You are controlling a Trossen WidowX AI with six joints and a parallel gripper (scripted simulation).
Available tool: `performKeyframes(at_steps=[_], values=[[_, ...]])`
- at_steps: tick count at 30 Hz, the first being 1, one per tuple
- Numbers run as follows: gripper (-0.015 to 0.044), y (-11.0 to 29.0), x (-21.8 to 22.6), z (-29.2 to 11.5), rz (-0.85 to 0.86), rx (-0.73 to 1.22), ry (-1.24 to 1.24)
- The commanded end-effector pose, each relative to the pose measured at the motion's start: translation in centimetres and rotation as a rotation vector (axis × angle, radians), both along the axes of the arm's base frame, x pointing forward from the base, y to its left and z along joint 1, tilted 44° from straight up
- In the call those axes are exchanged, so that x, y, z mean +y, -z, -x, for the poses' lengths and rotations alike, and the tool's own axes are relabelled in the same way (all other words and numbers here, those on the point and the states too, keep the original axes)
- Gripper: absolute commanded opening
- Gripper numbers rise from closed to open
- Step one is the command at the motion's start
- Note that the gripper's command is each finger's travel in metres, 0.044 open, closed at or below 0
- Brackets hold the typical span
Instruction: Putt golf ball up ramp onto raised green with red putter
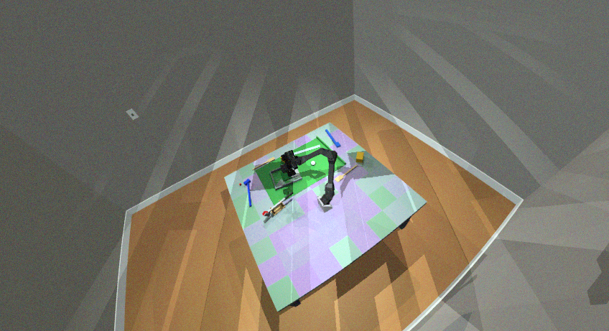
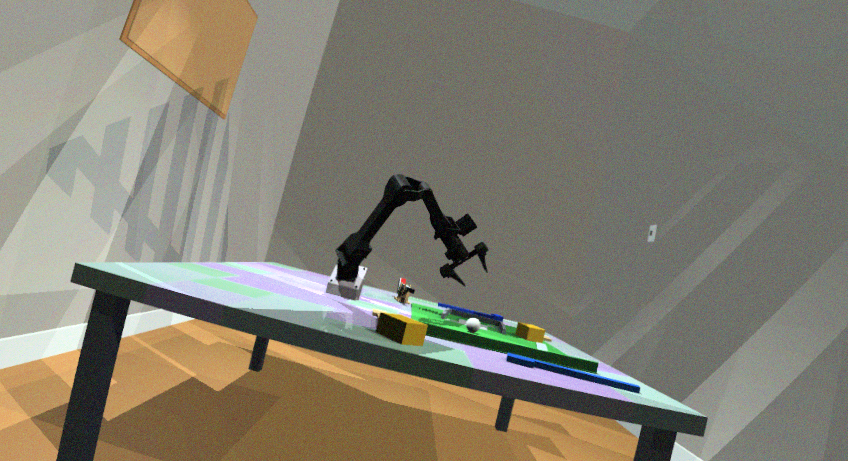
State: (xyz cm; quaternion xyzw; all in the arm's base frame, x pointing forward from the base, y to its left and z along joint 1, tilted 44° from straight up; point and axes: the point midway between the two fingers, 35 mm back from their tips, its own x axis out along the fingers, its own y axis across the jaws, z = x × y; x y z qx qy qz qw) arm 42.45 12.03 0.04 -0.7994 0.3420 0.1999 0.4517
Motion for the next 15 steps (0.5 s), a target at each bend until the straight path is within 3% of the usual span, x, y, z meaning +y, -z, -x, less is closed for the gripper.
performKeyframes(at_steps=[1, 8, 15], values=[[0.044, 5.3, 3.1, 4.9, -0.071, 0.263, 0.01], [0.044, 9.1, 4.8, 12.3, -0.075, 0.561, 0.115], [0.044, 10.0, 4.7, 19.4, 0.009, 0.803, 0.303]])
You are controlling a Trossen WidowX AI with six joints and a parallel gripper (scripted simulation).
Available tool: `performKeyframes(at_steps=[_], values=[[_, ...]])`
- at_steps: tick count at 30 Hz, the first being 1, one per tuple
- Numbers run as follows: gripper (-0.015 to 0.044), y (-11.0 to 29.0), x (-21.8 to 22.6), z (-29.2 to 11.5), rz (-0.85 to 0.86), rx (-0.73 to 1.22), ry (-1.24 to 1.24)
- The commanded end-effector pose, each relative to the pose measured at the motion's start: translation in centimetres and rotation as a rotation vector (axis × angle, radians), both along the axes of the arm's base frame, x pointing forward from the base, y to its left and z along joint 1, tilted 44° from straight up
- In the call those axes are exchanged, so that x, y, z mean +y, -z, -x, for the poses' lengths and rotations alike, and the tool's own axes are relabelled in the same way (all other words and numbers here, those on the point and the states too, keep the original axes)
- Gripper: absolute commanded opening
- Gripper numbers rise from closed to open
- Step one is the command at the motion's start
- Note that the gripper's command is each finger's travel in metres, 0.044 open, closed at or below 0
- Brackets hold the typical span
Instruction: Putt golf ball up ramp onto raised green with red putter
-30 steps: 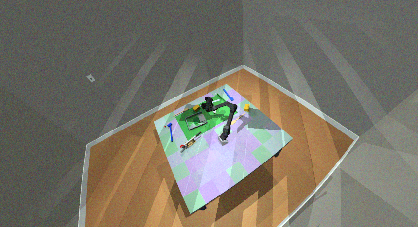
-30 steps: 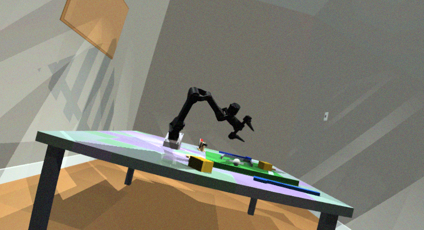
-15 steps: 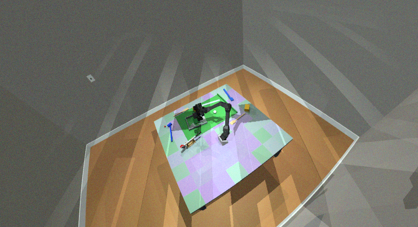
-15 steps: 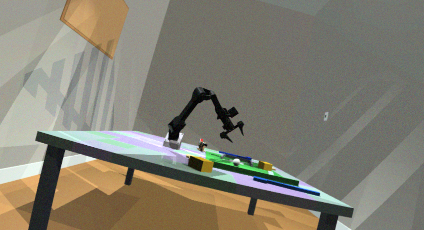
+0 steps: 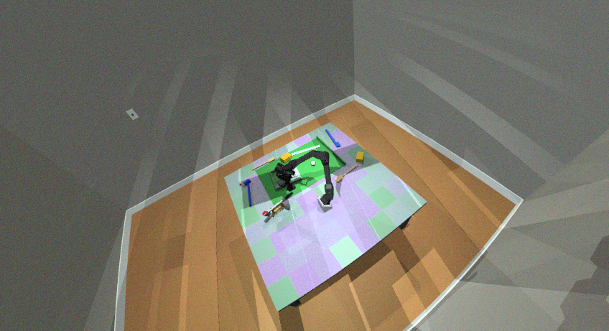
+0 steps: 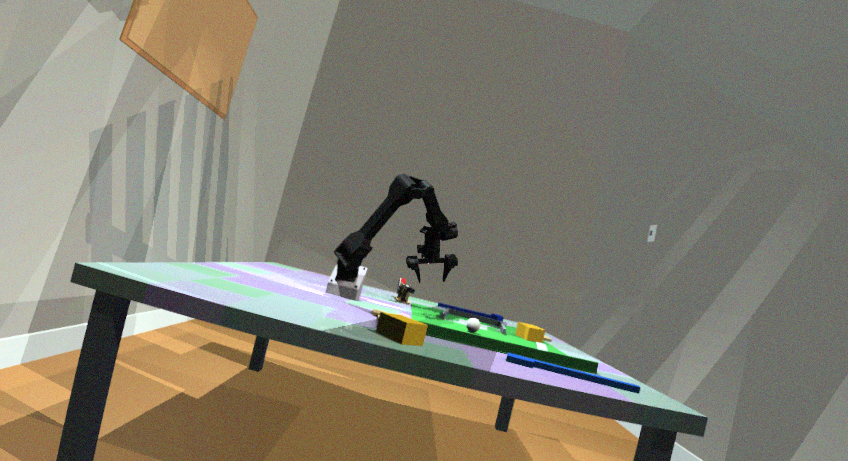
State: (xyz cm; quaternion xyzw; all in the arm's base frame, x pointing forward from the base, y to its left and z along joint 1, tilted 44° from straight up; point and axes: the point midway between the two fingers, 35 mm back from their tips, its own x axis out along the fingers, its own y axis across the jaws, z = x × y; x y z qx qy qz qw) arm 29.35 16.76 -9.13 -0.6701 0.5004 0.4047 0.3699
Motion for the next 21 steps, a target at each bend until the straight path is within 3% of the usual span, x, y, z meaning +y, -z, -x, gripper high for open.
performKeyframes(at_steps=[1, 21], values=[[0.044, 0.8, 0.0, 6.4, 0.105, 0.233, 0.145], [0.044, 2.4, -1.8, 6.2, 0.106, 0.232, 0.145]])
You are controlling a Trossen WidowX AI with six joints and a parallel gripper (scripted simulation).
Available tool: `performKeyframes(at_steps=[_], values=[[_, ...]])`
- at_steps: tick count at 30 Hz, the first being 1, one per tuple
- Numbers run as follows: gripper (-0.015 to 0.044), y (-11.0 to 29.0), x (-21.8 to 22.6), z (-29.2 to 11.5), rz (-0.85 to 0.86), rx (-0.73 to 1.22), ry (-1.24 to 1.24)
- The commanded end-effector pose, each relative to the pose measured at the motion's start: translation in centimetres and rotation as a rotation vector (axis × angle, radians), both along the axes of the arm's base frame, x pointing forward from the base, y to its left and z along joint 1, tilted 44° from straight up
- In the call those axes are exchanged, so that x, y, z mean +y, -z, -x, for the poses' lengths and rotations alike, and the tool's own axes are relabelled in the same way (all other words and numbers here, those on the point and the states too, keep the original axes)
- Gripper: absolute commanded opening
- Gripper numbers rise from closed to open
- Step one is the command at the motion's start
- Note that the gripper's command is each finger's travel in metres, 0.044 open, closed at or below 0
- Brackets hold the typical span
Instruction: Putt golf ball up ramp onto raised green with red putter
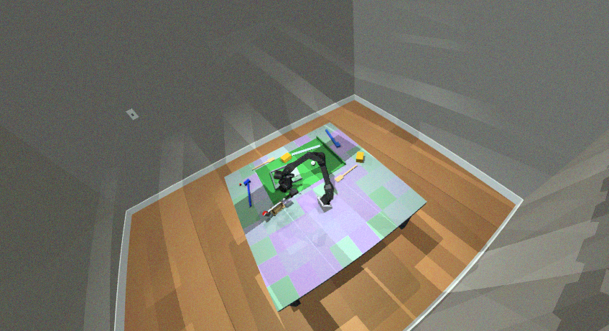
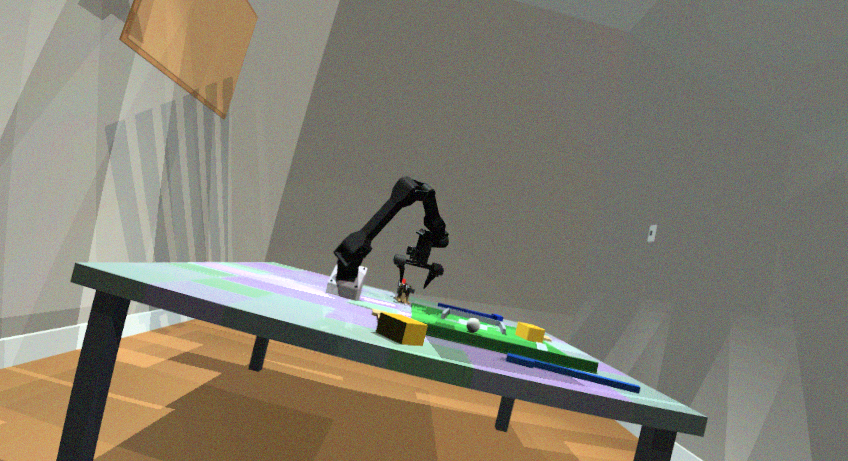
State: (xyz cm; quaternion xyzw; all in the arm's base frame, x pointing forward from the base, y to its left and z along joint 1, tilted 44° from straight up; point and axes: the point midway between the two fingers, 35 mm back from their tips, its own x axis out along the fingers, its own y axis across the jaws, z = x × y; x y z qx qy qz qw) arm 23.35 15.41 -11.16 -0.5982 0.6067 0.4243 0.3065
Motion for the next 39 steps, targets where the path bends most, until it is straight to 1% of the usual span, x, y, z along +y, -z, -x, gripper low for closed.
performKeyframes(at_steps=[1, 6, 34, 39], values=[[0.044, 0.5, -0.5, 0.2, 0.007, 0.005, -0.005], [0.044, 2.0, -1.9, 0.3, 0.008, 0.005, -0.005], [0.044, 3.8, -3.7, 0.5, 0.009, 0.005, -0.005], [0.0309, 3.6, -3.4, 0.3, 0.002, -0.001, -0.001]])
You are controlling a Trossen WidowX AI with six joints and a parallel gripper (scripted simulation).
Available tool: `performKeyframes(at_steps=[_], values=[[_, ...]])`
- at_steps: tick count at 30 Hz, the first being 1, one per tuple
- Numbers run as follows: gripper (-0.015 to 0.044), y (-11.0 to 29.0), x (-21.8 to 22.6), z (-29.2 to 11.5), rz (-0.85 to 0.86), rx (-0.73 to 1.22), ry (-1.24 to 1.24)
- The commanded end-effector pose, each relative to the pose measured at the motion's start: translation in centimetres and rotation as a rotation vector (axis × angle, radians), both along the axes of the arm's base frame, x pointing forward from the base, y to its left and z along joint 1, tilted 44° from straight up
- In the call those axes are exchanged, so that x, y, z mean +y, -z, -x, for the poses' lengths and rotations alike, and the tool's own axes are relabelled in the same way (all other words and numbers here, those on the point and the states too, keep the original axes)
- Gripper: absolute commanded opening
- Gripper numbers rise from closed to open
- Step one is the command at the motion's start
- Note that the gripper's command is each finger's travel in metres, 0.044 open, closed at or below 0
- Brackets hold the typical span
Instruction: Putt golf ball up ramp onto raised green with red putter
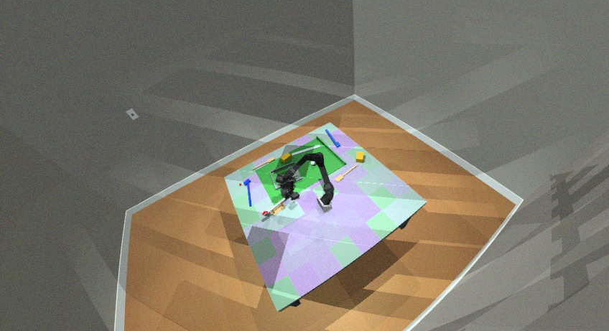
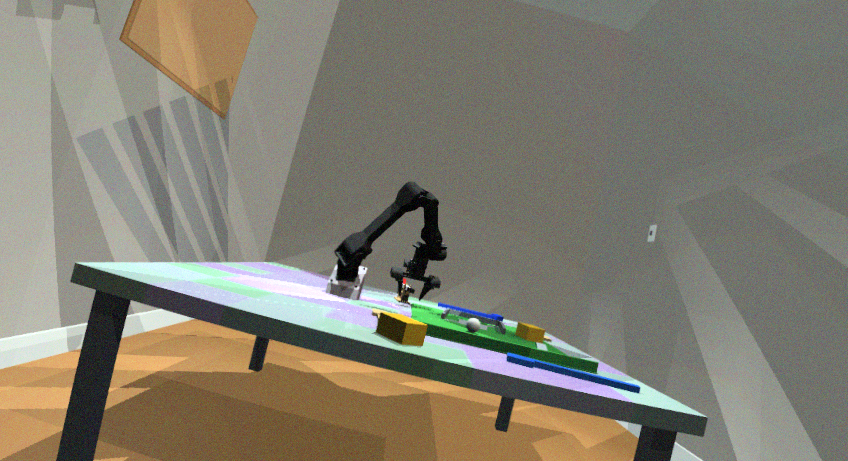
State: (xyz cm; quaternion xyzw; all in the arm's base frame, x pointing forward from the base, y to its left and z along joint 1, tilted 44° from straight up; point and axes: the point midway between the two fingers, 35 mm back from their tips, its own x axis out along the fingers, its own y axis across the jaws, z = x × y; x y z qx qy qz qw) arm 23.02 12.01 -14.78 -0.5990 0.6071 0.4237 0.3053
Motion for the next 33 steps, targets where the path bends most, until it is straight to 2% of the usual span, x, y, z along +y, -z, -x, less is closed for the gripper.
performKeyframes(at_steps=[1, 10, 17, 21, 33], values=[[0.0282, 0.0, 0.0, 0.0, -0.001, -0.001, 0.0], [0.0046, 0.0, 0.0, 0.0, -0.001, -0.001, 0.0], [0.0, 0.0, 0.0, 0.0, -0.001, -0.001, 0.0], [0.0, -0.7, 0.8, -0.2, -0.002, -0.001, 0.0], [0.0, -6.5, 6.3, -0.6, -0.004, 0.002, 0.0]])
